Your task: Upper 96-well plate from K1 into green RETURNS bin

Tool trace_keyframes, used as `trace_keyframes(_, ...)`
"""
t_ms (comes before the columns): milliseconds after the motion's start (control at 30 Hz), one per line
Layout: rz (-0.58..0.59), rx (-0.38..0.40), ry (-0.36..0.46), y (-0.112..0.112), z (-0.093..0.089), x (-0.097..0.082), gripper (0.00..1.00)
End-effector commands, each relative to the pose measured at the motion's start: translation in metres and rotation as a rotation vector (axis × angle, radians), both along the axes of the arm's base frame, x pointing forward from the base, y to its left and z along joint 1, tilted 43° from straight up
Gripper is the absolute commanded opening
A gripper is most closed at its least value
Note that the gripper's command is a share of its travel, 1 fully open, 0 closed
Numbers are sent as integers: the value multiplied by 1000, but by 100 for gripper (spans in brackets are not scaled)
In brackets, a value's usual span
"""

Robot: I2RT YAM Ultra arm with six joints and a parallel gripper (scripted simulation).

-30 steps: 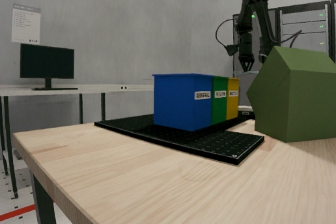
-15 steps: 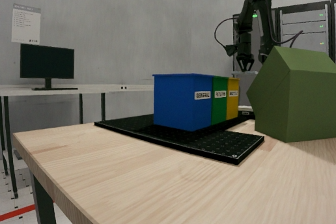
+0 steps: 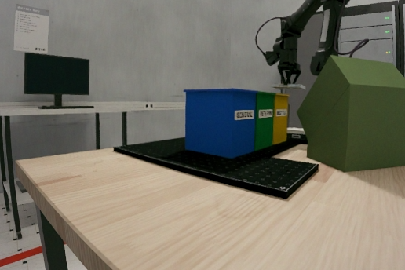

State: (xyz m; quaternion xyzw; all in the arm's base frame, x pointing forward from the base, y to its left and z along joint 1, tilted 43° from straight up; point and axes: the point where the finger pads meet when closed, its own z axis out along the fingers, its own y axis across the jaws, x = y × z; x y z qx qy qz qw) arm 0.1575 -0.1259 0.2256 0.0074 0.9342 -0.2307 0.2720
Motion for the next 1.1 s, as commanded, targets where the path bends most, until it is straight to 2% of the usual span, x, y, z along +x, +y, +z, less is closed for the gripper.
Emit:
trace_keyframes(0, -91, -20, -5, 6, 1, -4, 0)
trace_keyframes(233, -90, -12, 36, 19, -14, 4, 0)
trace_keyframes(300, -90, -19, 7, 24, -5, 9, 0)
trace_keyframes(433, -90, -22, 36, 36, -20, 12, 0)
trace_keyframes(500, -90, -24, 12, 42, -13, 16, 0)
trace_keyframes(600, -89, -29, 30, 50, -23, 19, 0)
trace_keyframes(667, -89, -29, 30, 50, -23, 19, 0)
trace_keyframes(700, -89, -23, -7, 53, -11, 23, 0)
trace_keyframes(1067, -87, -24, -9, 86, -23, 38, 0)
